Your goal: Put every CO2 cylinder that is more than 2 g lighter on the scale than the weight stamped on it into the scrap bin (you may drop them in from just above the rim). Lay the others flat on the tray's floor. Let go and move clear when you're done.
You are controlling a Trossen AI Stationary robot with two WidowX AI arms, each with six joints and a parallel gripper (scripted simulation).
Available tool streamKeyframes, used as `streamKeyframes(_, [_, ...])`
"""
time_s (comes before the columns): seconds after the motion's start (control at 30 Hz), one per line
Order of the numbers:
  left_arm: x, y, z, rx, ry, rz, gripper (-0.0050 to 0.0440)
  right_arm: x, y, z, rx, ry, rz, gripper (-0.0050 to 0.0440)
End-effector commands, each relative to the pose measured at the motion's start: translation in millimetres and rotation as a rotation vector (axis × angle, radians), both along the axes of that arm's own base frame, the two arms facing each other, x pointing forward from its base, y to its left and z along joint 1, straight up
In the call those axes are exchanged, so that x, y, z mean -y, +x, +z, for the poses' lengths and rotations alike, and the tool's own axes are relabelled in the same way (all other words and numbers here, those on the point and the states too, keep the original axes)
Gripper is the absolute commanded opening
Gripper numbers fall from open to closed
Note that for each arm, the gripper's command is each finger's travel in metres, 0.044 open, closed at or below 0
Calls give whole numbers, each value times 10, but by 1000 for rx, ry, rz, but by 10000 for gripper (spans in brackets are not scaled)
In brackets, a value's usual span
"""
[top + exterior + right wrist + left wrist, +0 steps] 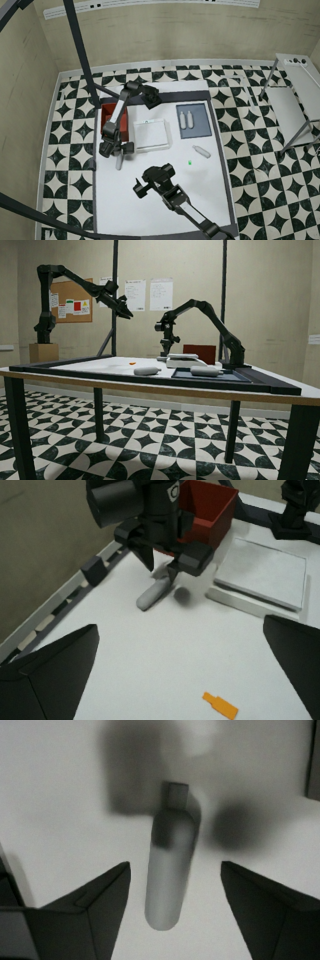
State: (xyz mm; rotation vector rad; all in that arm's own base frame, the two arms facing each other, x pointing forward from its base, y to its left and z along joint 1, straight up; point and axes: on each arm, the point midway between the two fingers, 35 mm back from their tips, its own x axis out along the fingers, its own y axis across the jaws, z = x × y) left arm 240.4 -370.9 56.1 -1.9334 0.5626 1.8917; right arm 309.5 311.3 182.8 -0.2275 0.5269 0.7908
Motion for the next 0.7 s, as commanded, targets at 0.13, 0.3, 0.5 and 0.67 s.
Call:
streamKeyframes(0.13, [49,4,77,3,-4,-117,252,-1,3,117,19,20,-4,440])
streamKeyframes(0.3, [10,-25,45,1,0,-117,252,-1,3,117,19,20,-4,440])
streamKeyframes(0.5, [4,-29,-100,-10,14,-117,252,-1,3,117,19,20,-4,440])
streamKeyframes(0.67, [4,-29,-174,-10,14,-117,252,-1,3,117,19,20,-4,440])
